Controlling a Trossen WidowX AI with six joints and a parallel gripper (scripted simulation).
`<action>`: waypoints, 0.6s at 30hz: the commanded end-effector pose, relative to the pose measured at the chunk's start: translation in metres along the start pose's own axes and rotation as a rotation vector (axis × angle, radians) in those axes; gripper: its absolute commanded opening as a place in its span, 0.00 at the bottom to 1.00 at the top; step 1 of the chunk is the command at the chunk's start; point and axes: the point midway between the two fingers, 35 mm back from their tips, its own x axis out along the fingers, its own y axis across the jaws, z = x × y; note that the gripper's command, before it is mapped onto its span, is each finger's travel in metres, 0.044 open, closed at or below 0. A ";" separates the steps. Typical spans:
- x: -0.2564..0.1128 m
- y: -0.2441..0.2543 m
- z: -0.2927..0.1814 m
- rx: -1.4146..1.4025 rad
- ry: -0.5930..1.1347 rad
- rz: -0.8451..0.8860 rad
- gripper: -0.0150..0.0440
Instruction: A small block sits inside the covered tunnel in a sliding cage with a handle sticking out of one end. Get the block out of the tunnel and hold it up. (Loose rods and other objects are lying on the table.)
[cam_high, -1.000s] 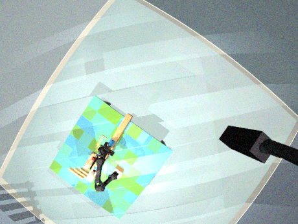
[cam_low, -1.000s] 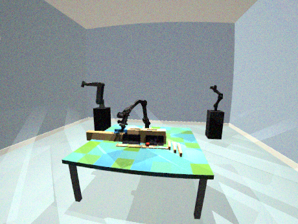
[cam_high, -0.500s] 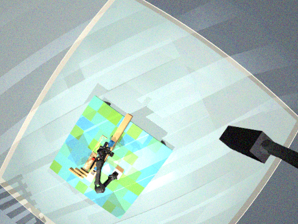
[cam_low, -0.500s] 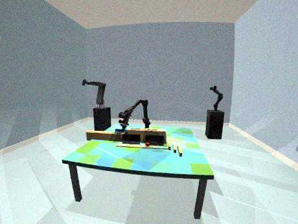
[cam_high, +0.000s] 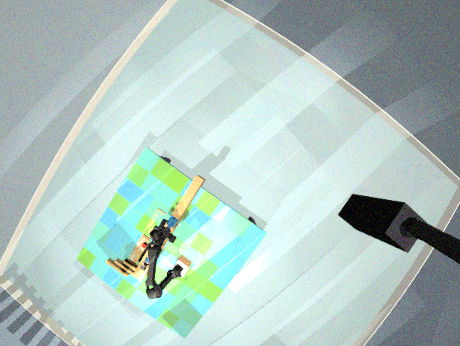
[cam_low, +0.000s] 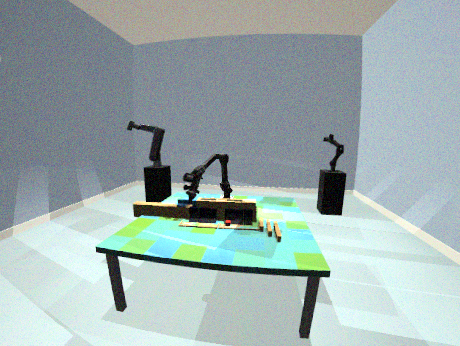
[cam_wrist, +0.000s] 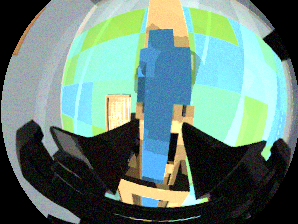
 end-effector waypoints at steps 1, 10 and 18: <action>-0.014 0.005 0.009 -0.012 0.015 0.011 0.83; -0.020 0.009 0.035 -0.025 0.052 0.011 1.00; -0.017 0.010 0.042 -0.028 0.056 0.013 1.00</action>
